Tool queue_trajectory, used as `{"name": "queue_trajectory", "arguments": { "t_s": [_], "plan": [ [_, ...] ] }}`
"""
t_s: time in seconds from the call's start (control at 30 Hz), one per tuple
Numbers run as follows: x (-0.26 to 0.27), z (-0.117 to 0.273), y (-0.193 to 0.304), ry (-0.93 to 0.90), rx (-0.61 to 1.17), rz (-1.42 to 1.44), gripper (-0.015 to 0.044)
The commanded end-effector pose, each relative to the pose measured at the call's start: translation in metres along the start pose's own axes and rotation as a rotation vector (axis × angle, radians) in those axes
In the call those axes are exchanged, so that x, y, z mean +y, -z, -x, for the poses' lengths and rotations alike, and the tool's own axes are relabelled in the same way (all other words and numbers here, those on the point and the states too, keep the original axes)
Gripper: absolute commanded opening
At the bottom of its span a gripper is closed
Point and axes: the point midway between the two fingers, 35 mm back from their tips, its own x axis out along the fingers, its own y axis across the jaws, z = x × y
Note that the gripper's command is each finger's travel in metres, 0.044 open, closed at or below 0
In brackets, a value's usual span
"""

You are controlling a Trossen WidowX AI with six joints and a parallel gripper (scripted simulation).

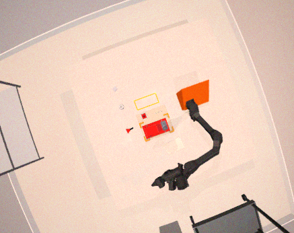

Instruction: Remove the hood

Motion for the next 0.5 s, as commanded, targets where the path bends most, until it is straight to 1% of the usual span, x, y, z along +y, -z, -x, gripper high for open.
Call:
{"name": "queue_trajectory", "arguments": {
  "t_s": [0.0,0.23,0.33,0.47],
  "plan": [
    [0.016,-0.019,0.06,-0.082,0.156,-0.117,0.044],
    [0.054,-0.031,0.153,-0.266,0.409,-0.394,0.044],
    [0.072,-0.029,0.191,-0.339,0.524,-0.537,0.044],
    [0.102,-0.014,0.244,-0.434,0.699,-0.773,0.044]
  ]
}}
